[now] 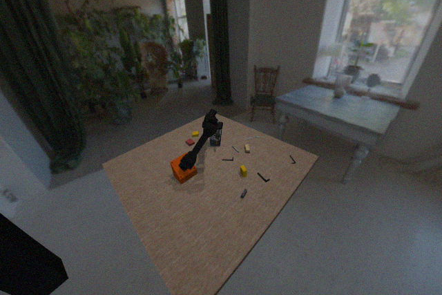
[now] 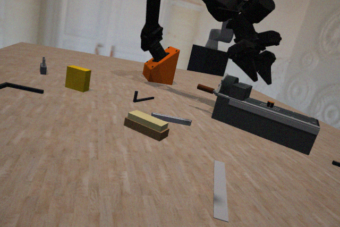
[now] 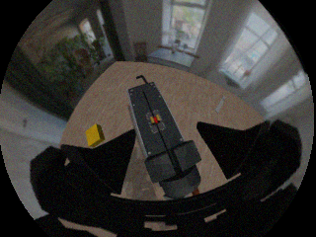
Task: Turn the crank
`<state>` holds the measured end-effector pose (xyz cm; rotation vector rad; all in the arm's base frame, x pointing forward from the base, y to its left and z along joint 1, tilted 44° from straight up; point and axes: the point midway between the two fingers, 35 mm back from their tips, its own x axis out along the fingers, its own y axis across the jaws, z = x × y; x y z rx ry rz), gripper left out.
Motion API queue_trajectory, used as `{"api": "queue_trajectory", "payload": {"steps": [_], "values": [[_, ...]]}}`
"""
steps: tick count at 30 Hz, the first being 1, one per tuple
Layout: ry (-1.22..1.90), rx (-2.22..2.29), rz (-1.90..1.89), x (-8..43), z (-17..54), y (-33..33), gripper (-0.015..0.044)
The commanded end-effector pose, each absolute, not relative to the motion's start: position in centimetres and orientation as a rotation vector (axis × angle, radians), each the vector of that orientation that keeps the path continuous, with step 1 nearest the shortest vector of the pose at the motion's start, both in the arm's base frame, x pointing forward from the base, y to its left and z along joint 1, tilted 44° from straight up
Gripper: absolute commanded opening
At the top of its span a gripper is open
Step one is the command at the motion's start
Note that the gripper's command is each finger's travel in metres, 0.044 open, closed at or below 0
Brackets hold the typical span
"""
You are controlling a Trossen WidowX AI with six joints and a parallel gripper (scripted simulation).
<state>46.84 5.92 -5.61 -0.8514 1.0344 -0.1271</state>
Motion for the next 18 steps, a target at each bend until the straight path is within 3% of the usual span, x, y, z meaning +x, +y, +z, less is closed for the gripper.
{"api": "queue_trajectory", "payload": {"steps": [1, 18], "values": [[1.041, -0.855, -0.119, 46.6, -5.9, 5.9, 0.044], [1.046, -0.837, -0.089, 47.0, -0.1, 9.8, 0.044]]}}
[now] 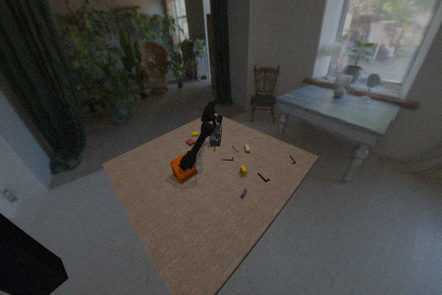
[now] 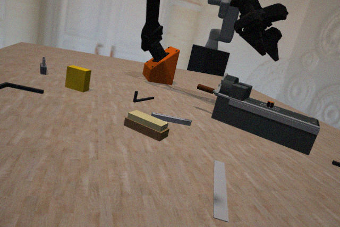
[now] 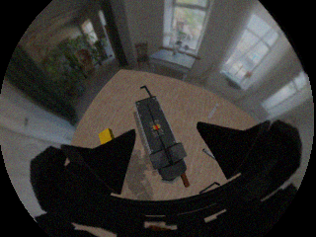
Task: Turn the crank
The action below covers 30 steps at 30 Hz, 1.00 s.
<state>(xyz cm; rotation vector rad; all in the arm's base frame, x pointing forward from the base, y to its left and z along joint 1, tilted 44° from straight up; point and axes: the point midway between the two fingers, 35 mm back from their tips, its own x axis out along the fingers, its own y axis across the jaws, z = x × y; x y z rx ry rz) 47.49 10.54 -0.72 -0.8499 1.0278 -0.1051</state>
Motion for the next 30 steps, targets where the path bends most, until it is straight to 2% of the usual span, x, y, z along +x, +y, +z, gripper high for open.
{"api": "queue_trajectory", "payload": {"steps": [1, 24, 30], "values": [[1.05, -0.832, -0.074, 46.7, 0.2, 9.7, 0.044], [1.076, -0.859, 0.195, 38.2, 6.1, 4.2, 0.044], [1.075, -0.86, 0.202, 38.0, 6.1, 4.0, 0.044]]}}
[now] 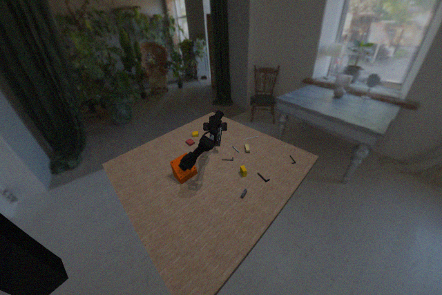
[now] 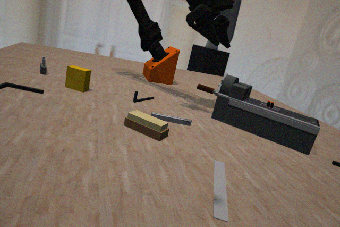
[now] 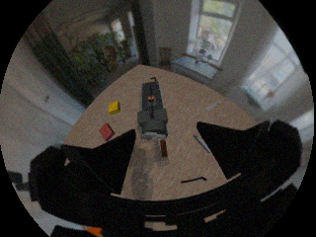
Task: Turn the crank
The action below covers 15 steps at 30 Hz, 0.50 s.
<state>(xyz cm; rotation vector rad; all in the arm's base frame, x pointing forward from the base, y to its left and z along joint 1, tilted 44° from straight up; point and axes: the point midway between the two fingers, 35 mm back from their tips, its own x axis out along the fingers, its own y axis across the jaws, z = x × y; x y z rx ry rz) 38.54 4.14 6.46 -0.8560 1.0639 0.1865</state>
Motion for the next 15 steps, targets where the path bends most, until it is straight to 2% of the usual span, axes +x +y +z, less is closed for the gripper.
{"api": "queue_trajectory", "payload": {"steps": [1, 15], "values": [[1.075, -0.861, 0.203, 38.0, 5.9, 3.8, 0.044], [1.076, -0.863, 0.201, 36.9, 0.1, -1.6, 0.044]]}}
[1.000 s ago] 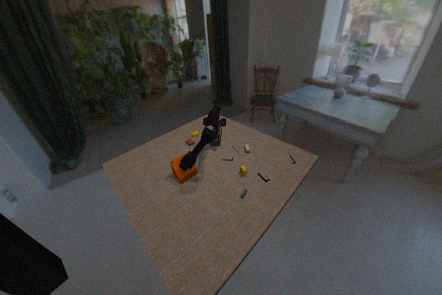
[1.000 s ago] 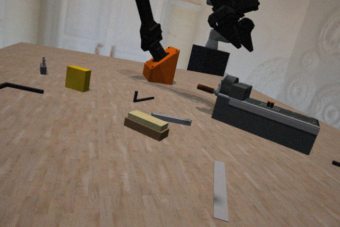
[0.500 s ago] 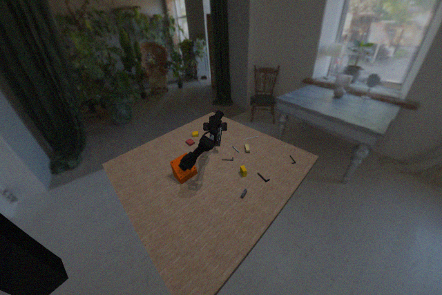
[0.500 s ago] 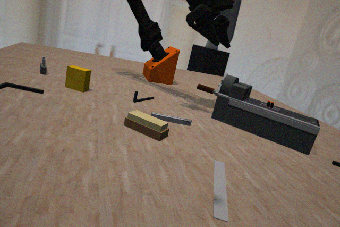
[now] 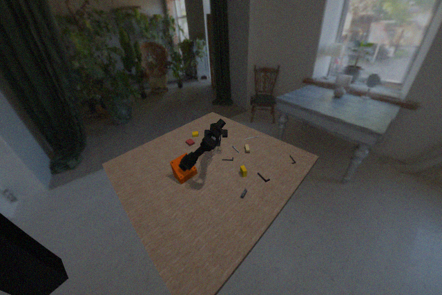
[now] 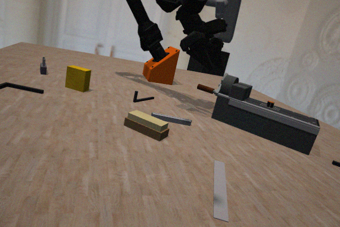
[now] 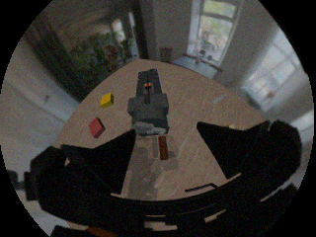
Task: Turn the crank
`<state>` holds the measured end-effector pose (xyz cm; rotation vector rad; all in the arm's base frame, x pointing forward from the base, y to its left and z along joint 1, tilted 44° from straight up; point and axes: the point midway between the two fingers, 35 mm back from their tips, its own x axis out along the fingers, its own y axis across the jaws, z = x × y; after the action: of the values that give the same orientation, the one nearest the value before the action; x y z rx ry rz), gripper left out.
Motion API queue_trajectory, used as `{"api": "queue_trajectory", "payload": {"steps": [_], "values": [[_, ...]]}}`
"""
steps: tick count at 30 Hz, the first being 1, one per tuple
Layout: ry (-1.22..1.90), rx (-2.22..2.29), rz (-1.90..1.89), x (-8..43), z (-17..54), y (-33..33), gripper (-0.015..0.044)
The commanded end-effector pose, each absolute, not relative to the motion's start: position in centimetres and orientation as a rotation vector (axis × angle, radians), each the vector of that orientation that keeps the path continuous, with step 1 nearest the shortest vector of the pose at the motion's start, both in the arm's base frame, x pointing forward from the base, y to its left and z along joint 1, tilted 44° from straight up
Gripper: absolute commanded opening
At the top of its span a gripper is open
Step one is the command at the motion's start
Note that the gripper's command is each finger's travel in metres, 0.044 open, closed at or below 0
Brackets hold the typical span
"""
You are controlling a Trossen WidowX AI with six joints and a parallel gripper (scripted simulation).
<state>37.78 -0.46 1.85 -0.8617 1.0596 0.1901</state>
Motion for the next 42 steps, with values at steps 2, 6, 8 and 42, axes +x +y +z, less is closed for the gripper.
{"api": "queue_trajectory", "payload": {"steps": [2, 6, 8, 42], "values": [[1.075, -0.863, 0.2, 36.7, -0.3, -2.0, 0.044], [1.075, -0.863, 0.2, 36.7, -0.4, -2.1, 0.044], [1.075, -0.863, 0.2, 36.7, -0.5, -2.2, 0.044], [1.076, -0.865, 0.2, 35.9, -4.5, -5.9, 0.044]]}}
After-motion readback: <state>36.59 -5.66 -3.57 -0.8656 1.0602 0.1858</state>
